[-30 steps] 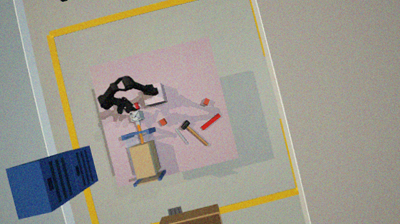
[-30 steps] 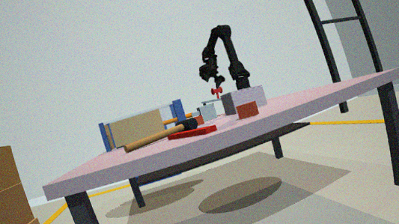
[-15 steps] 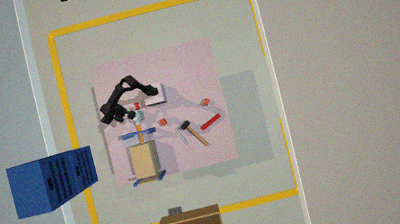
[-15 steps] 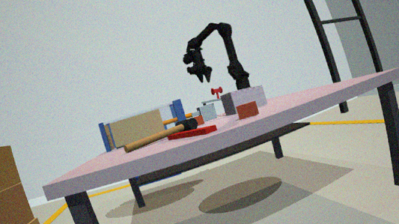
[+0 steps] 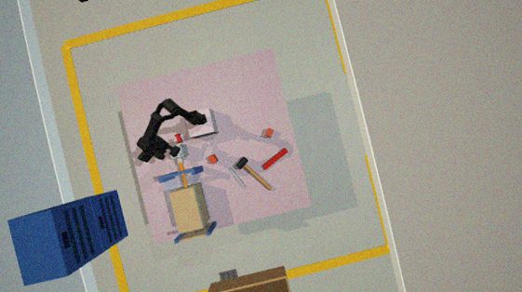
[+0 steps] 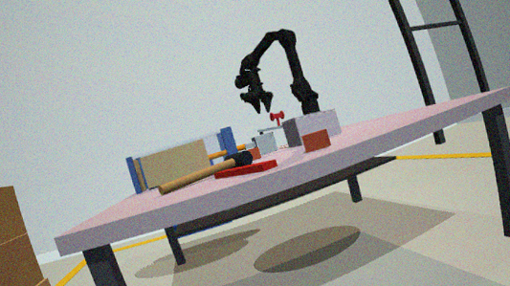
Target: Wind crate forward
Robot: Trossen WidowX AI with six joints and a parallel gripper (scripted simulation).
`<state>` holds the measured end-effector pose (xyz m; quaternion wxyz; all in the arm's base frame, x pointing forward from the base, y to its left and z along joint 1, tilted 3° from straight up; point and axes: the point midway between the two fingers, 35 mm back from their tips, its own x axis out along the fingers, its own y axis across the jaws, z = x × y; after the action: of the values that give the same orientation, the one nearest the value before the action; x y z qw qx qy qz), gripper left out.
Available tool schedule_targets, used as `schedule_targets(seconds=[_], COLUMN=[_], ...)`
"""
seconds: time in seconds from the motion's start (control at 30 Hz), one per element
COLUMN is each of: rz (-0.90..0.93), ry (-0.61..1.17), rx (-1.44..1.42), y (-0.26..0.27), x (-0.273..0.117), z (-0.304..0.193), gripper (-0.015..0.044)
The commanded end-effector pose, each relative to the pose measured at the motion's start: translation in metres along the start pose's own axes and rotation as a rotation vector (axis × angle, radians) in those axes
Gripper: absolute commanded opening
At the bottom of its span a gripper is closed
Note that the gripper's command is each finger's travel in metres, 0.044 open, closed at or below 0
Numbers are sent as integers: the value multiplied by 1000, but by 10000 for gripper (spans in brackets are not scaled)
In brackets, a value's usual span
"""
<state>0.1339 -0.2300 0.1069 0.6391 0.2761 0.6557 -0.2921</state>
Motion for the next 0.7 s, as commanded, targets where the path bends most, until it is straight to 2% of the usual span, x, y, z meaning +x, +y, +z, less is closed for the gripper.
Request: schedule_targets(seconds=[0.0,0.1,0.2,0.67], rz=[-5,-5,-5,-5], ry=[8,8,8,8], rx=[7,7,7,7], y=[0,-1,-1,-1], x=[22,25,54,78], z=[-2,-3,-3,-4], gripper=[440,440,440,440])
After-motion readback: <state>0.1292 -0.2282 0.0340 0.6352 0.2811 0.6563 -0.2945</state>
